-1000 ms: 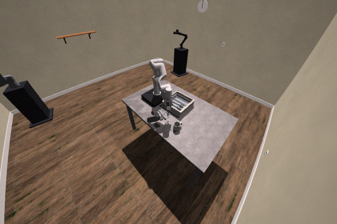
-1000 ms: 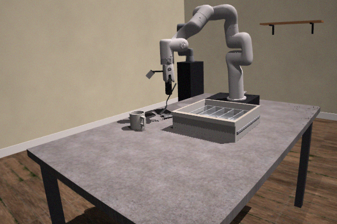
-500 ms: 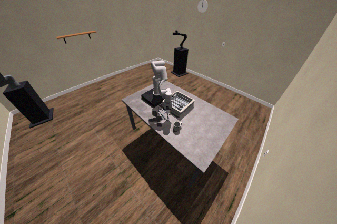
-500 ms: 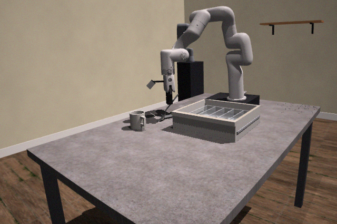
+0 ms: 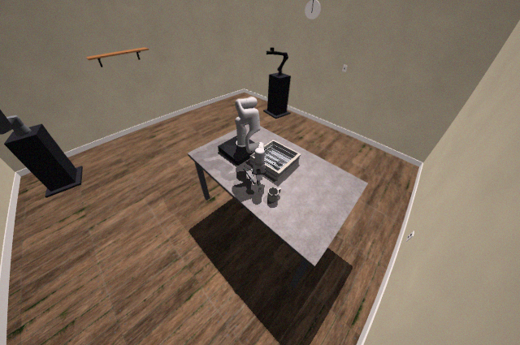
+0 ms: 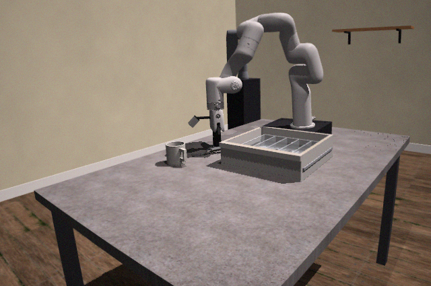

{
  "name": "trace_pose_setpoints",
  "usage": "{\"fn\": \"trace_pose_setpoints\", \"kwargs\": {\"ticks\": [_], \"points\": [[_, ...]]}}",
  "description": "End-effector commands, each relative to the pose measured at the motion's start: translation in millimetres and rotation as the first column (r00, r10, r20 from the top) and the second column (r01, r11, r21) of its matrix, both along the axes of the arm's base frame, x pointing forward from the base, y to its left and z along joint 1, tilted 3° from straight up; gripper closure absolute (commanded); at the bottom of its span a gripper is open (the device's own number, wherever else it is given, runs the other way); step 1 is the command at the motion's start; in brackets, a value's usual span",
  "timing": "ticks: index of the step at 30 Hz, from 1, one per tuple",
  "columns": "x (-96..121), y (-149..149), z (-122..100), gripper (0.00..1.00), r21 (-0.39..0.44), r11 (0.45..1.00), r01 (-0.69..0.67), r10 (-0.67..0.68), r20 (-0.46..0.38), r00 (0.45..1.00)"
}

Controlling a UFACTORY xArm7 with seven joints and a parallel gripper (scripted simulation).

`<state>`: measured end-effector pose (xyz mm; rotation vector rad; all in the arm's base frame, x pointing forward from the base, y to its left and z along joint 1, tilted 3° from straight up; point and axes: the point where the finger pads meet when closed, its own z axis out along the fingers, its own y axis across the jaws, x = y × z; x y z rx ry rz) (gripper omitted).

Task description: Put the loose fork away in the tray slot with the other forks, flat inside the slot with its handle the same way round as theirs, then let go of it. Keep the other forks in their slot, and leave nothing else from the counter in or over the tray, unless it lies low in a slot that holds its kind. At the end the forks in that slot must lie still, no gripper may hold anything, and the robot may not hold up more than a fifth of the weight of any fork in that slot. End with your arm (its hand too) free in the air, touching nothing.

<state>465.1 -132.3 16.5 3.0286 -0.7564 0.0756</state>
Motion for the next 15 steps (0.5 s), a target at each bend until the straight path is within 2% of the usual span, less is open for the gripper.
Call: {"fn": "trace_pose_setpoints", "kwargs": {"ticks": [1,14,15], "points": [[4.8,-1.2,-16.0,0.94,0.0,1.0,-0.001,0.001,0.007,1.0],[5.2,-1.5,-25.3,0.94,0.0,1.0,-0.001,0.001,0.007,1.0],[5.2,-1.5,-25.3,0.0,0.0,1.0,-0.001,0.001,0.007,1.0]]}}
